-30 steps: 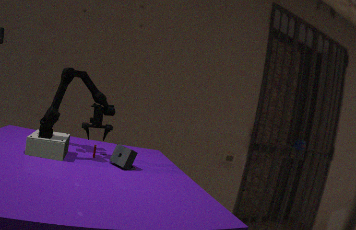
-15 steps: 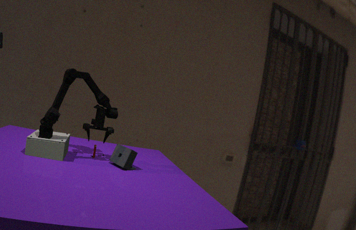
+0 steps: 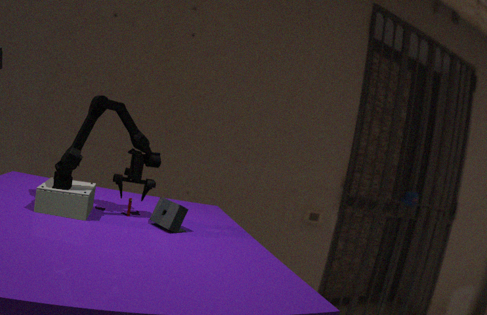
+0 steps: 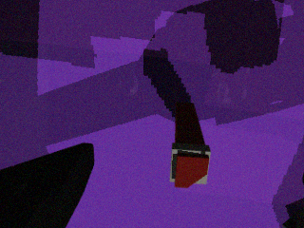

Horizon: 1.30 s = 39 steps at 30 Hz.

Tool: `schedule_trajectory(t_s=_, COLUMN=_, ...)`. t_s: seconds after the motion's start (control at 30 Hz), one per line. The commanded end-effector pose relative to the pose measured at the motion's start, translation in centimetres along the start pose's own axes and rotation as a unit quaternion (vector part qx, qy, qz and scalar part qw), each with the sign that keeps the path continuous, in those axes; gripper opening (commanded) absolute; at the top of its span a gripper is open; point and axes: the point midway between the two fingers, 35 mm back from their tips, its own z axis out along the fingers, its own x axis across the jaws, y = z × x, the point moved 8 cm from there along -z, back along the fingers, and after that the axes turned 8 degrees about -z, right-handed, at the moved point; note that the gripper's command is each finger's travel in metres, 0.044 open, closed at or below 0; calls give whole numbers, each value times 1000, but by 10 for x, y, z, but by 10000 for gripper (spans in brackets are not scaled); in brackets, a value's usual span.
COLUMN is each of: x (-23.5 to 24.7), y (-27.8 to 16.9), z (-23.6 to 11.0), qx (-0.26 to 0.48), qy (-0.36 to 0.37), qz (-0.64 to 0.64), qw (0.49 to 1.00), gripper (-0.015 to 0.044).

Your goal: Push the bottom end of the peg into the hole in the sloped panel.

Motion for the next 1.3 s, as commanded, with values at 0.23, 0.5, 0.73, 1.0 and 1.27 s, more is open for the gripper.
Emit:
schedule_trajectory(t_s=0.23, x=2, y=0, z=22, qx=-2, qy=5, qz=-2, qw=1000, gripper=440)
schedule_trajectory(t_s=0.5, x=4, y=0, z=34, qx=-2, qy=5, qz=-2, qw=1000, gripper=440)
schedule_trajectory(t_s=0.73, x=4, y=-1, z=37, qx=-2, qy=5, qz=-2, qw=1000, gripper=440)
schedule_trajectory(t_s=1.0, x=3, y=-1, z=33, qx=0, qy=2, qz=0, qw=1000, gripper=230)
schedule_trajectory(t_s=1.27, x=3, y=-1, z=33, qx=0, qy=2, qz=0, qw=1000, gripper=20)
